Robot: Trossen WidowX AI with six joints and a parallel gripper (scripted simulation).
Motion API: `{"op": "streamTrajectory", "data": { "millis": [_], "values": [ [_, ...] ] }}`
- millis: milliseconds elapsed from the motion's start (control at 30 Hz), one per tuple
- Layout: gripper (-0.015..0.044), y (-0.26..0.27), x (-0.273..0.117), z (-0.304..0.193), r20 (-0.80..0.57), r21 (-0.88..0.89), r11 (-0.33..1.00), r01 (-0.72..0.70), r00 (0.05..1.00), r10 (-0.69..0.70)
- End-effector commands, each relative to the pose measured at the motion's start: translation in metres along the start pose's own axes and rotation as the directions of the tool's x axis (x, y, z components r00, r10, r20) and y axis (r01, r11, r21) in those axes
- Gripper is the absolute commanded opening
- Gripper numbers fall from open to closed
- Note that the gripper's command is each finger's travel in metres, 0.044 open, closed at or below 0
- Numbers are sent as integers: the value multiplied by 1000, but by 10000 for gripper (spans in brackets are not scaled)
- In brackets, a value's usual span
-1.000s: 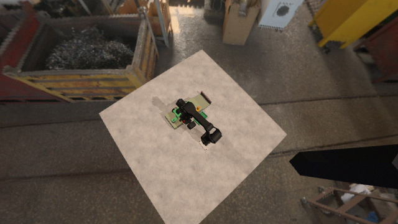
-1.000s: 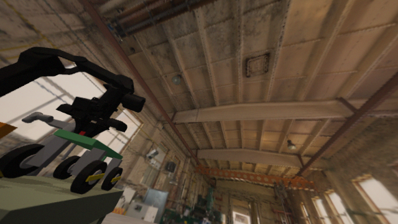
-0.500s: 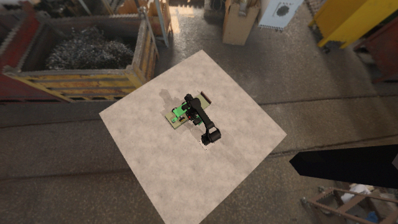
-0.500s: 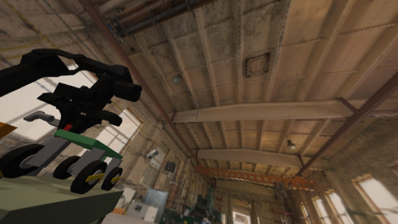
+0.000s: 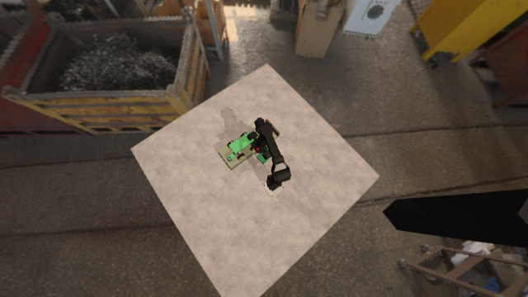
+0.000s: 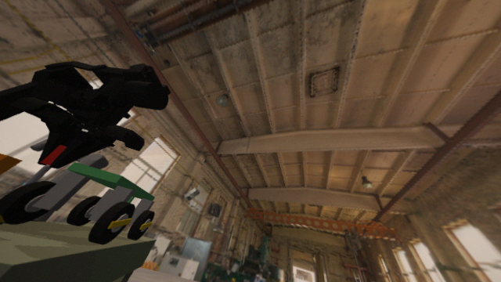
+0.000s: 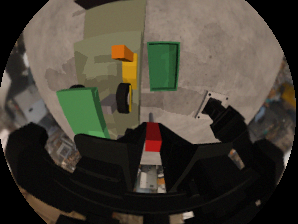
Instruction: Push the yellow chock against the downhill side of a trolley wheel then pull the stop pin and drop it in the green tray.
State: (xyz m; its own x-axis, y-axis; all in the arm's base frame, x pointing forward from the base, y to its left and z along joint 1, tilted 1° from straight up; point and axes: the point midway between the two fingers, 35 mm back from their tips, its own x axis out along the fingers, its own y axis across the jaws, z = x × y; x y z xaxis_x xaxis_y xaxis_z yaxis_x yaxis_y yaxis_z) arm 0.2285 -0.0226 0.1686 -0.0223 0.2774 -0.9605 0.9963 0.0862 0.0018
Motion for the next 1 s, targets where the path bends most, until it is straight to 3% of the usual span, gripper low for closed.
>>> {"op": "streamTrajectory", "data": {
  "millis": [0, 567, 967],
  "values": [
    [0, -1, -3, 16, 4, -3, 1000, -3, 1000, 3],
    [0, -2, -11, 60, 9, 2, 1000, -3, 1000, 3],
    [0, -3, -10, 57, 80, 325, 945, -41, 997, 16]
  ]
}}
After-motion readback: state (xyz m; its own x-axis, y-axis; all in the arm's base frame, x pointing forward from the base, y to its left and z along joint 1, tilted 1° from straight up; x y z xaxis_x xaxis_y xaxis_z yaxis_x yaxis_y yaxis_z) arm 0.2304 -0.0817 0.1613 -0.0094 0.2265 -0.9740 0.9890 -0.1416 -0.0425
